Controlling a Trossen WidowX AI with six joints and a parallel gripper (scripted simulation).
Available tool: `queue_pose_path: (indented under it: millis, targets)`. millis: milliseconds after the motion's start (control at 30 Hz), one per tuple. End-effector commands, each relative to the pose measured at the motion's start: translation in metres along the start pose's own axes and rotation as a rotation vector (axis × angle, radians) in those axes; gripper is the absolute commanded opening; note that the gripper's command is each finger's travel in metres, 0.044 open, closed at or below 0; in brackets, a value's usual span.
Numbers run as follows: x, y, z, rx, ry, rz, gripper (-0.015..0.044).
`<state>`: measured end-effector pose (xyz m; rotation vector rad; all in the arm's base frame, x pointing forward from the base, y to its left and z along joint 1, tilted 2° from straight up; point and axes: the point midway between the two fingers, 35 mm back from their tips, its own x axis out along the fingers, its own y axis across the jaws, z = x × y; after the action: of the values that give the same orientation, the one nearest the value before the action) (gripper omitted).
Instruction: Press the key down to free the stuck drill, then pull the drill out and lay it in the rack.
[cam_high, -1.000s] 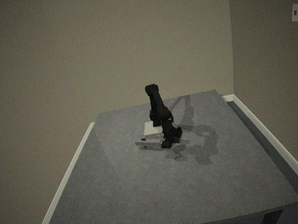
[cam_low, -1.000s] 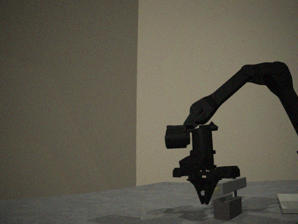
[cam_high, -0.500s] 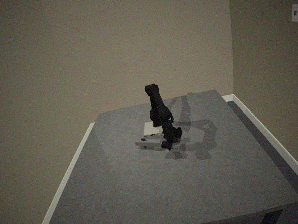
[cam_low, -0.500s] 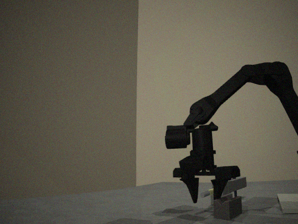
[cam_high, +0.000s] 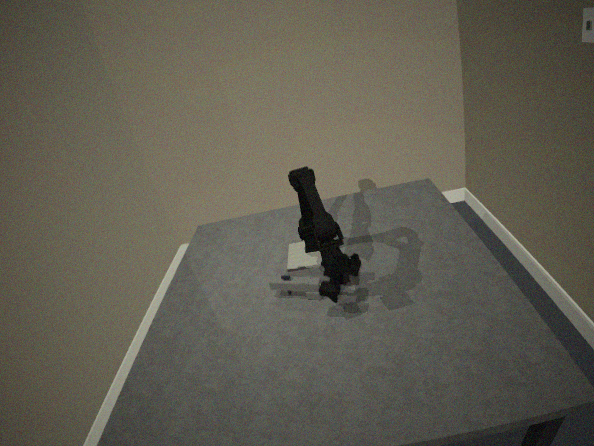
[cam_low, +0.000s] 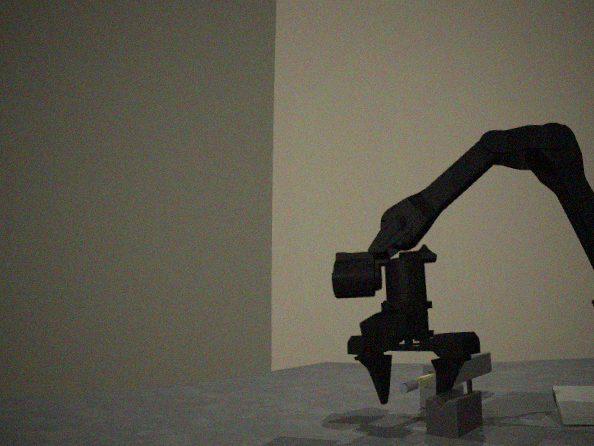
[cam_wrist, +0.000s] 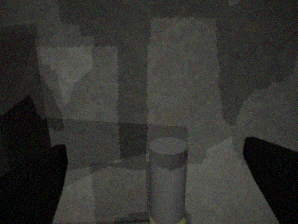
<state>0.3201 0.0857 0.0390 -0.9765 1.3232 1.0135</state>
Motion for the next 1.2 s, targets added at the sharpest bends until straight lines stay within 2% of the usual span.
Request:
queue_pose_path:
  millis: [0,467,1000,1167]
  targets:
    - [0.0011,0.0001,-0.0026,-0.004,0.002,0.000,0.0440]
    - [0.0035,-0.0001,-0.0084,-0.004,0.003,0.000,0.0440]
    - [0.0022,-0.0009,-0.0061,0.000,-0.001,-0.001,0.0020]
    - [0.0022,-0.0009,-0.0061,0.000,-0.001,-0.001,0.0000]
